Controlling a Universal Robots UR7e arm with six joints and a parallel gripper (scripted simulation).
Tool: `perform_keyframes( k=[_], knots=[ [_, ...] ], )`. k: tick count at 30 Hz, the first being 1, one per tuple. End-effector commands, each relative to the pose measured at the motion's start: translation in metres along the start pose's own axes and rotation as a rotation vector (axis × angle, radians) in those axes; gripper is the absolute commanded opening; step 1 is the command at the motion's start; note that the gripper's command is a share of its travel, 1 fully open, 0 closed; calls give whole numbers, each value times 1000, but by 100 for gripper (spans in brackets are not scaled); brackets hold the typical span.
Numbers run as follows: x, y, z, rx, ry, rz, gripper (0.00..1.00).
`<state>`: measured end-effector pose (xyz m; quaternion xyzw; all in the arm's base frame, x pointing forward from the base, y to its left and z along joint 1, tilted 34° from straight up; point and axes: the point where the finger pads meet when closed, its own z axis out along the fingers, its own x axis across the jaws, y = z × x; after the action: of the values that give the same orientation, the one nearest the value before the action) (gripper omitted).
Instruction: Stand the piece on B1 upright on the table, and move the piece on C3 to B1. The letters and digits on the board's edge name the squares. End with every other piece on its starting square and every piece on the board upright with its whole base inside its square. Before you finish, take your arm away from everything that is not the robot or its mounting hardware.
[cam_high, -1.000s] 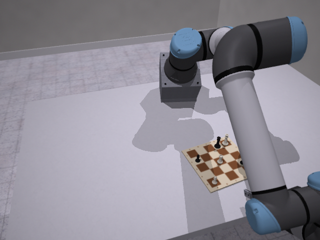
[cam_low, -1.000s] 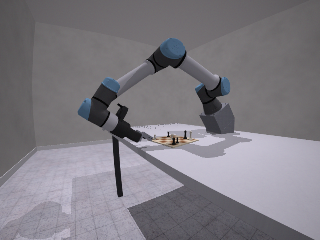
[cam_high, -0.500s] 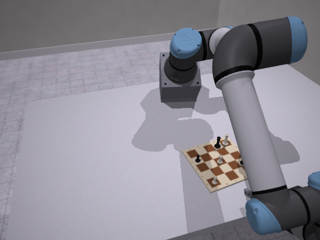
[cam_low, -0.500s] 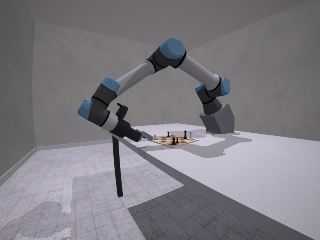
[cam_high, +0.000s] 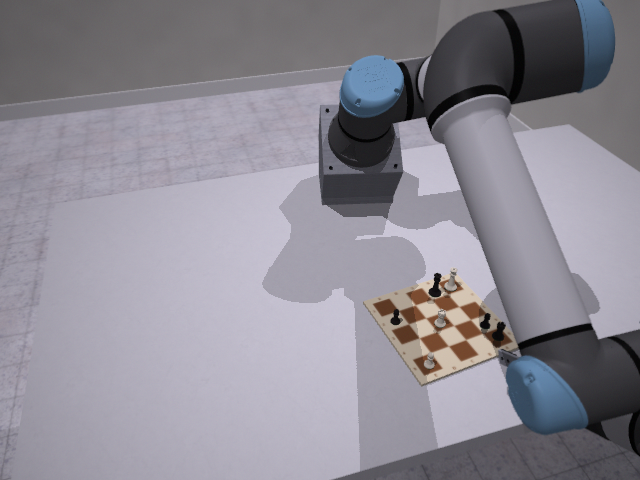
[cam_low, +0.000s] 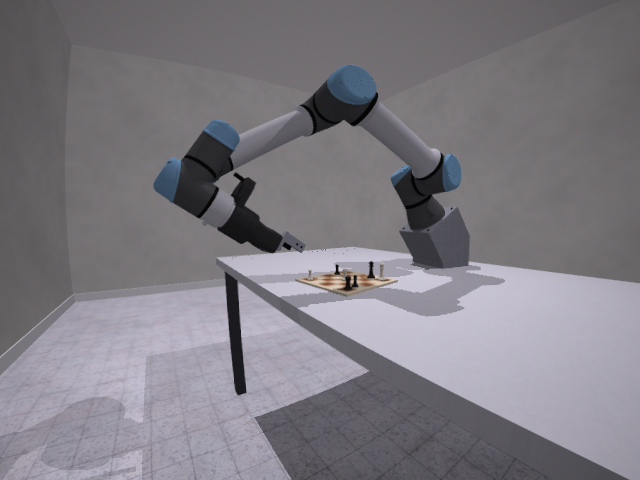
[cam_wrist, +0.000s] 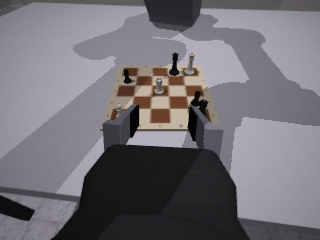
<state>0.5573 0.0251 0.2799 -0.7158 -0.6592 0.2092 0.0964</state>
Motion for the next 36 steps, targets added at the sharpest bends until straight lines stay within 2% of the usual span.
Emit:
perform_keyframes(
  k=[1,7,20,28,36],
  knots=[
    [1,-14,-9,3,1,0,100],
    [0,-9,-5,2,0,0,100],
    [-2,-14,-6,-20,7,-7,100],
    [-4,-22,-5,-53,14,-22,100],
    [-7,-38,0,-129,26,-53,100]
  ],
)
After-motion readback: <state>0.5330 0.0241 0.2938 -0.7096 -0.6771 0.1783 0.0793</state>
